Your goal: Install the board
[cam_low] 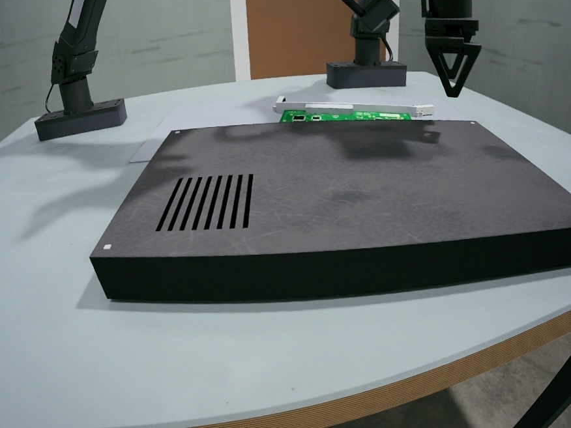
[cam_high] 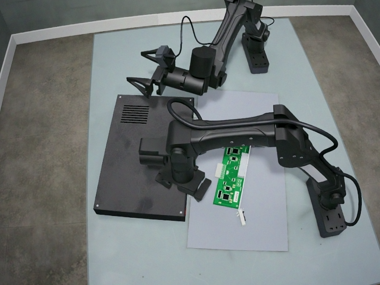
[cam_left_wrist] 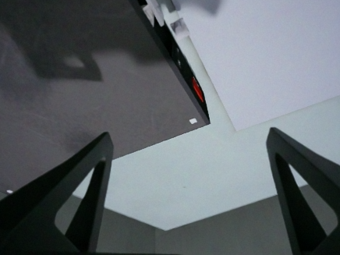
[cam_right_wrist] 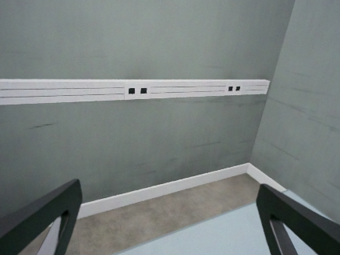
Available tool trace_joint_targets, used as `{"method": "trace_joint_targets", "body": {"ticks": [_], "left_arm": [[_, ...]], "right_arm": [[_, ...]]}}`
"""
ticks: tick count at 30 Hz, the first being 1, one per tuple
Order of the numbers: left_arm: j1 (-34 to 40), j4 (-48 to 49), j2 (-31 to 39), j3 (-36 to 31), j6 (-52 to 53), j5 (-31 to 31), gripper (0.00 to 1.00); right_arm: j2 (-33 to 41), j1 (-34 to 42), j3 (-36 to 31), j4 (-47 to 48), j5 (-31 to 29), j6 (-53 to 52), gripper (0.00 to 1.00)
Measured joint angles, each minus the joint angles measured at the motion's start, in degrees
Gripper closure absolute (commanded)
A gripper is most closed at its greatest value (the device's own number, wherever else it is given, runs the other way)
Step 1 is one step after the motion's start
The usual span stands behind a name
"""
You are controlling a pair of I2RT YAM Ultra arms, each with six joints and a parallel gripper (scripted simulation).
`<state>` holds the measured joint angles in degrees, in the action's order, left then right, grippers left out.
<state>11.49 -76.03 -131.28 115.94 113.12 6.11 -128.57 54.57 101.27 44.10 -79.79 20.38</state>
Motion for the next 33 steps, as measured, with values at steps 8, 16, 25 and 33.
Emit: {"method": "trace_joint_targets", "body": {"ticks": [8, 16, 25, 33], "left_arm": [[0.0, 0.0, 0.0, 0.0, 0.0, 0.0, 0.0], [0.0, 0.0, 0.0, 0.0, 0.0, 0.0, 0.0], [0.0, 2.8, 0.7, -1.9, -1.4, -2.4, 0.53], [0.7, 8.7, 6.7, -16.8, -5.1, -9.4, 0.53]], "right_arm": [[0.0, 0.0, 0.0, 0.0, 0.0, 0.0, 0.0], [0.0, 0.0, 0.0, 0.0, 0.0, 0.0, 0.0], [1.8, 0.2, -3.2, -0.7, 4.2, 0.0, 0.0], [17.3, 4.6, -18.6, -7.3, 16.3, -2.3, 0.0]]}}
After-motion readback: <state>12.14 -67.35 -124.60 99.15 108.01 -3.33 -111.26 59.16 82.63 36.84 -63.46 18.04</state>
